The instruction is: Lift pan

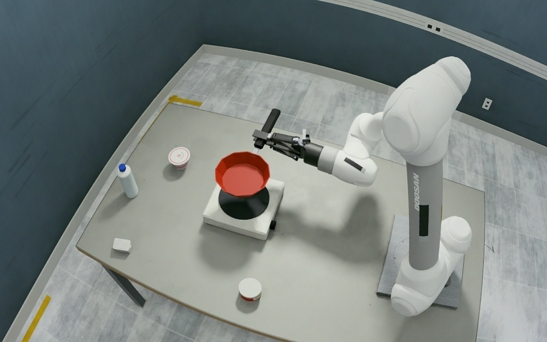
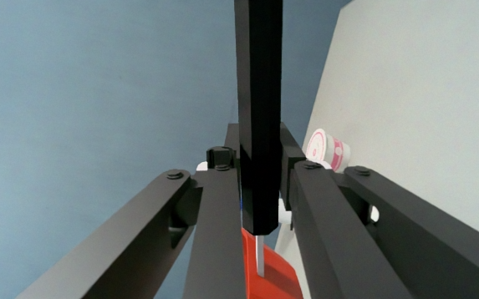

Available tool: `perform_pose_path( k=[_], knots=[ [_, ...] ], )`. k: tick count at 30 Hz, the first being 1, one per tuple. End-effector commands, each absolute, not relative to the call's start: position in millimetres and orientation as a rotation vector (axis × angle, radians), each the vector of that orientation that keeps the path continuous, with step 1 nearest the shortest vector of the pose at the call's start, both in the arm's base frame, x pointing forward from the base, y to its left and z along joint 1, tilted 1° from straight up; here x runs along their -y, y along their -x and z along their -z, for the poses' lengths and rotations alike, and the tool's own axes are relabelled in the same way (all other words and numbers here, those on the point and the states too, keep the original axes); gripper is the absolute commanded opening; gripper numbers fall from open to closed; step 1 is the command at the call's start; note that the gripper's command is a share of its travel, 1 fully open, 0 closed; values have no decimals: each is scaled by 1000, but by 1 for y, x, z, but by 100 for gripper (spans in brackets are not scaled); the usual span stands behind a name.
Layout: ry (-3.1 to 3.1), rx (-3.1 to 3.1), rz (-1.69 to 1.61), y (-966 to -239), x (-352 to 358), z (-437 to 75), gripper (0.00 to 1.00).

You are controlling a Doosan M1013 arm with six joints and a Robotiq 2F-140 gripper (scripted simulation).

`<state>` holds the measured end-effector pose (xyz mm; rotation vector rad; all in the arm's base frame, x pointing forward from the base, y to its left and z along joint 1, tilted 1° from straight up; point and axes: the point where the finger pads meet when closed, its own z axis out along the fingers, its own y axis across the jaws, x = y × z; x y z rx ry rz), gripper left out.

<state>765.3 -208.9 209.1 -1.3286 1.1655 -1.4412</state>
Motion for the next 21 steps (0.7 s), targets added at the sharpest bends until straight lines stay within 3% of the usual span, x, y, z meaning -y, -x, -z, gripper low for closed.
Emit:
perform_pose_path(
  k=[1, 21],
  knots=[
    [1328, -1164, 1442, -765, 209, -216, 10],
    [1328, -1164, 1442, -765, 209, -239, 10]
  ],
)
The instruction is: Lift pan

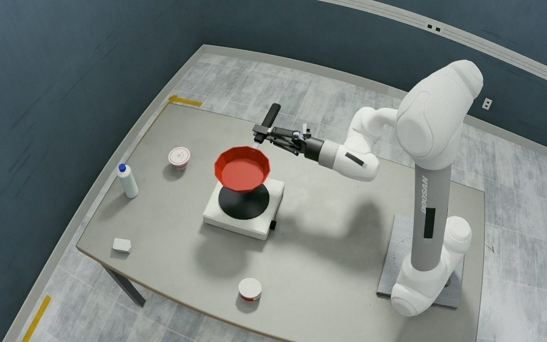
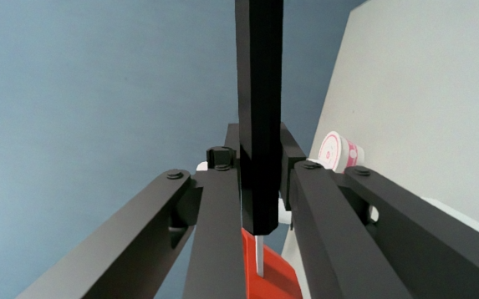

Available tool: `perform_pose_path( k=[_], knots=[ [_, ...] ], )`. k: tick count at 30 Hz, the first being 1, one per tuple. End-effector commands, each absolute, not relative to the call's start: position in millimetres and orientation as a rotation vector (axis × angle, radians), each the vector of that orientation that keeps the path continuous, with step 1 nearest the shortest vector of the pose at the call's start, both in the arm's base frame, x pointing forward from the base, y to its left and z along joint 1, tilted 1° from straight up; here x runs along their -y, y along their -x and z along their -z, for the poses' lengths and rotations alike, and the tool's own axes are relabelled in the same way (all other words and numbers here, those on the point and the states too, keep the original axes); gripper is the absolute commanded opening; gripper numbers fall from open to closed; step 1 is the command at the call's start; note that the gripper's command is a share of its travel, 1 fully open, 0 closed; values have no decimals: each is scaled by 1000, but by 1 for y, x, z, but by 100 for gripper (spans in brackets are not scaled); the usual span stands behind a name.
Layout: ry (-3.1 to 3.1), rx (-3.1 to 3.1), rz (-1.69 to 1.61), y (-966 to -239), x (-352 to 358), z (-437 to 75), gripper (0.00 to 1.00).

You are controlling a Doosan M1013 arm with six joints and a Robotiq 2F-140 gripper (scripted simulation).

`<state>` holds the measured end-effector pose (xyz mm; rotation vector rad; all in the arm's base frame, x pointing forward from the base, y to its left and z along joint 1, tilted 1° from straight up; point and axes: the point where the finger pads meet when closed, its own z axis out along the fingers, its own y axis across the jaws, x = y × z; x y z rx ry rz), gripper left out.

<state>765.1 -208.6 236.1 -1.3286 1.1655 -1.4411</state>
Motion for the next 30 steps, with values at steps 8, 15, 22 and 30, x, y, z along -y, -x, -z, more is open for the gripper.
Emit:
perform_pose_path(
  k=[8, 15, 22, 30],
  knots=[
    [1328, -1164, 1442, -765, 209, -244, 10],
    [1328, -1164, 1442, -765, 208, -247, 10],
    [1328, -1164, 1442, -765, 208, -248, 10],
    [1328, -1164, 1442, -765, 208, -249, 10]
  ],
)
